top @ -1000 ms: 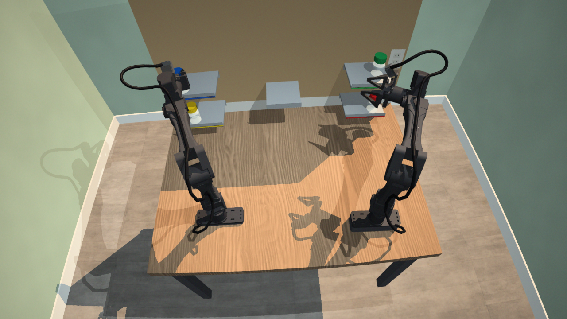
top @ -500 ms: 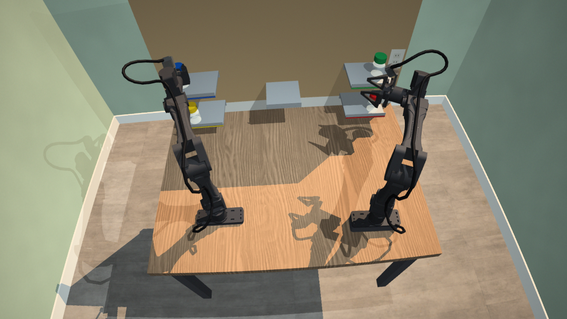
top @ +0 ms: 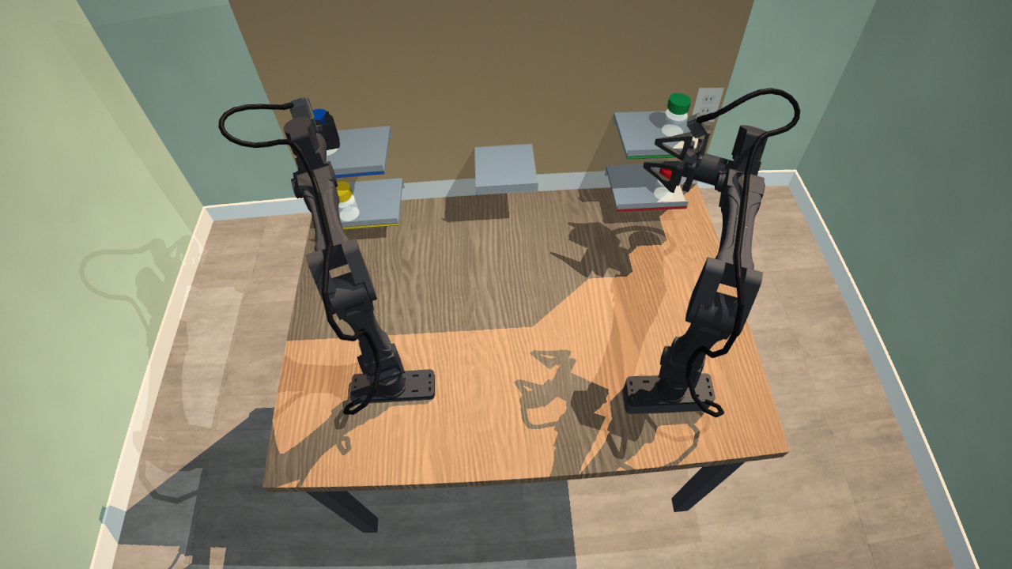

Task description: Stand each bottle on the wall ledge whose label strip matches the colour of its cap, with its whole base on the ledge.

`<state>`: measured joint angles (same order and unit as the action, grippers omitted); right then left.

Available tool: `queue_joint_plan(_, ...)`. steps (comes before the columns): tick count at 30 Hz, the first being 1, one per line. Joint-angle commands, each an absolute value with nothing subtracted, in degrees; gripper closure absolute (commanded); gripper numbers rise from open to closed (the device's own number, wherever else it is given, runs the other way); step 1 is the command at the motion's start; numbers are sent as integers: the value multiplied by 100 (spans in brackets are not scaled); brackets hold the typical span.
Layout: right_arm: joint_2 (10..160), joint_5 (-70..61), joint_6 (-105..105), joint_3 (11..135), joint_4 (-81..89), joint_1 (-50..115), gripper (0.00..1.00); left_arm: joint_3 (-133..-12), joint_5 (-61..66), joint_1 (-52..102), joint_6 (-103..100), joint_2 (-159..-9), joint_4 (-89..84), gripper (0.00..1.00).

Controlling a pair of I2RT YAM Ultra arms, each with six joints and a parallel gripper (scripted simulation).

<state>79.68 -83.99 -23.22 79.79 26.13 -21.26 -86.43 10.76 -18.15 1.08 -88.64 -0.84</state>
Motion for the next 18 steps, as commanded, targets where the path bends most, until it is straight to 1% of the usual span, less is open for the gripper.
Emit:
queue_joint_plan(1,7979,-8467,-2363,8125,2708,-2141,11,-8955,1053,-1748,141,-8734,245,51)
queue_joint_plan(18,7979,-8467,-2363,8125,2708,-2141,11,-9088,1125,-1819,76,-8863,369,51)
